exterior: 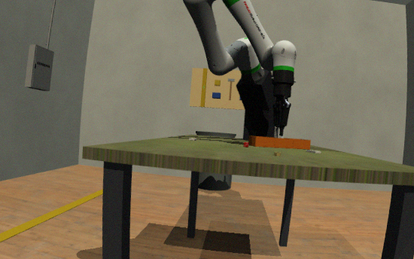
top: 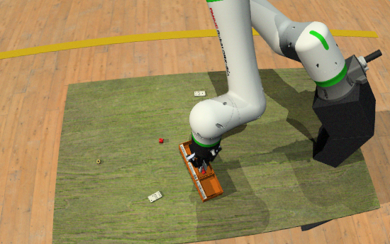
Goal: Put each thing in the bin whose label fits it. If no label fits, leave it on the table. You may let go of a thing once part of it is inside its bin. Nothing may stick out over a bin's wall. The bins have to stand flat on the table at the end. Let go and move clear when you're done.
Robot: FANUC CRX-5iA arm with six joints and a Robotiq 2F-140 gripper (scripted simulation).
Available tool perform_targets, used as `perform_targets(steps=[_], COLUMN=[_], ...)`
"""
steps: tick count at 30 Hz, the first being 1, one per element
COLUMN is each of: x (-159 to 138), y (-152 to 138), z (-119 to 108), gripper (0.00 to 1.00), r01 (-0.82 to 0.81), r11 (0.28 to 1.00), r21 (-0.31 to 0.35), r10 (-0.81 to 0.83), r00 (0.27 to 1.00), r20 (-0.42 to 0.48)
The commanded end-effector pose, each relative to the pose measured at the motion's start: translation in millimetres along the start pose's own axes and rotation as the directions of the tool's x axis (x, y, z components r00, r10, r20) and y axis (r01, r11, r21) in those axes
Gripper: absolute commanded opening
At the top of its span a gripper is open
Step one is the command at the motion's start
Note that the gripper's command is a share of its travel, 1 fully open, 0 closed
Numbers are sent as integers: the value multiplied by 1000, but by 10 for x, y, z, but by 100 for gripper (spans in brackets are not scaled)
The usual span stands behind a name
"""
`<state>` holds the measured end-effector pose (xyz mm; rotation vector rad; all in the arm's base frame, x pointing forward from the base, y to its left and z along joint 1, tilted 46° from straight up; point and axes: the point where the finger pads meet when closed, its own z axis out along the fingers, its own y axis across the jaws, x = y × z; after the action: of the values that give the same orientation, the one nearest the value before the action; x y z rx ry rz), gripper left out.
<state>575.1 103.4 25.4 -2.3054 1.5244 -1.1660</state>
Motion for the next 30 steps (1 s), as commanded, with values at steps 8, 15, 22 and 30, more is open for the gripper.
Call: perform_targets(steps=[8, 15, 22, 30], x=[-1, -1, -1, -1], y=[-1, -1, -1, -1], z=[1, 1, 1, -79], gripper=[26, 26, 26, 26], r01=[0, 0, 0, 0], r11=[1000, 1000, 1000, 1000], r21=[0, 0, 0, 0], r10=[0, 0, 0, 0], r00=[1000, 1000, 1000, 1000], r20=[0, 0, 0, 0])
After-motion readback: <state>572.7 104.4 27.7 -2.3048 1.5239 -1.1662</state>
